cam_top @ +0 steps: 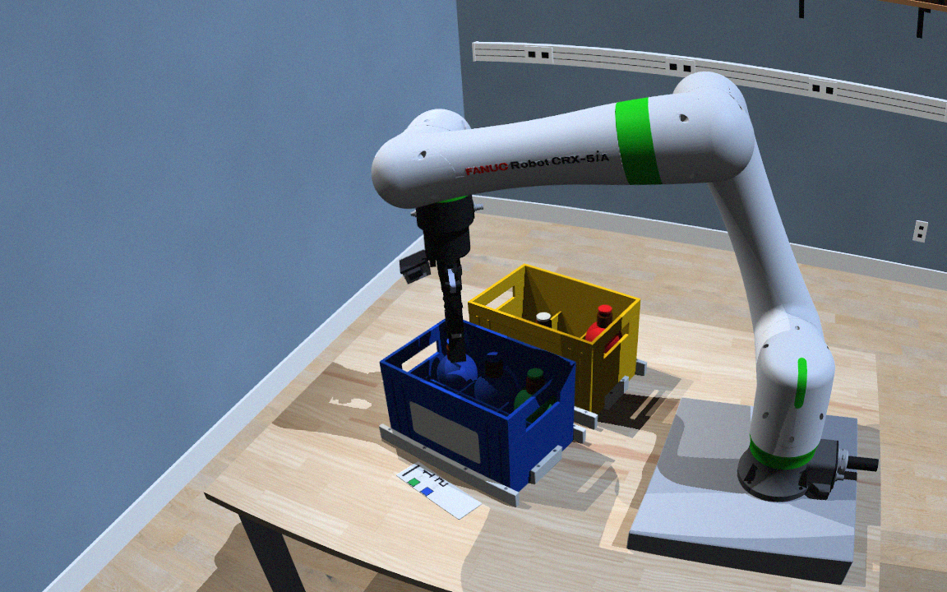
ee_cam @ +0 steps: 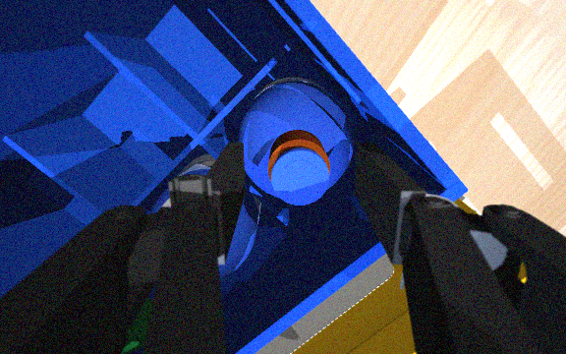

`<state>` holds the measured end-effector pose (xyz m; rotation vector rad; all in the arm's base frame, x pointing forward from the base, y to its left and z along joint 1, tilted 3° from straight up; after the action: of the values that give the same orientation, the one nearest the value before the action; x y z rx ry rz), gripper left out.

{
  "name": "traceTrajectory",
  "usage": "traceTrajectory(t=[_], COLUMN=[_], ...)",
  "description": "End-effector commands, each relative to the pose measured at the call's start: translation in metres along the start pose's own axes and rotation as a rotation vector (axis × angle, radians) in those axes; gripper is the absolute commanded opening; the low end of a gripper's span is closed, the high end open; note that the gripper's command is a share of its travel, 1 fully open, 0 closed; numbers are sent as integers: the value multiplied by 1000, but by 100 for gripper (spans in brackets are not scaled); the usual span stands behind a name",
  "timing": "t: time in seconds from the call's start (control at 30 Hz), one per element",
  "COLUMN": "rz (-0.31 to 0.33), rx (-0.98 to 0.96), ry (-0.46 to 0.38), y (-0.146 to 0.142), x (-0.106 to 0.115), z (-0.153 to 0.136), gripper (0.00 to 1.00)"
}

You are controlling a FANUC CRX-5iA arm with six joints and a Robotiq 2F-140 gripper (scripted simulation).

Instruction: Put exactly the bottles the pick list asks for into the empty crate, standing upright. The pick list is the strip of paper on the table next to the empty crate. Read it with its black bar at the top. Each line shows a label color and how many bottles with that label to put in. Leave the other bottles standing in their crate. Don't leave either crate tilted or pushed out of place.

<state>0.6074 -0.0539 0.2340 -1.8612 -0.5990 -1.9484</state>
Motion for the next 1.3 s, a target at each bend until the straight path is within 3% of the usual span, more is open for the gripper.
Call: traceTrajectory(t=[0.0, 0.77, 1.27], rz=[-2, -2, -2], rx=[0, 0, 0], ry=[2, 2, 2], y=[0, 0, 0], x=[1, 1, 36], z=[0, 0, 0], gripper=[44, 44, 44])
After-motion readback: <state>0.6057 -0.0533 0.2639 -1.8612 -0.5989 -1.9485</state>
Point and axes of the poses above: the point where the finger pads meet when closed, its own x axis back along the fingers, its own y axis across the jaws, z = x × y, the point moved 8 cm from there along x, back along the fingers, and after that the axes turned 2 degrees about x, right-handed, at the moved point
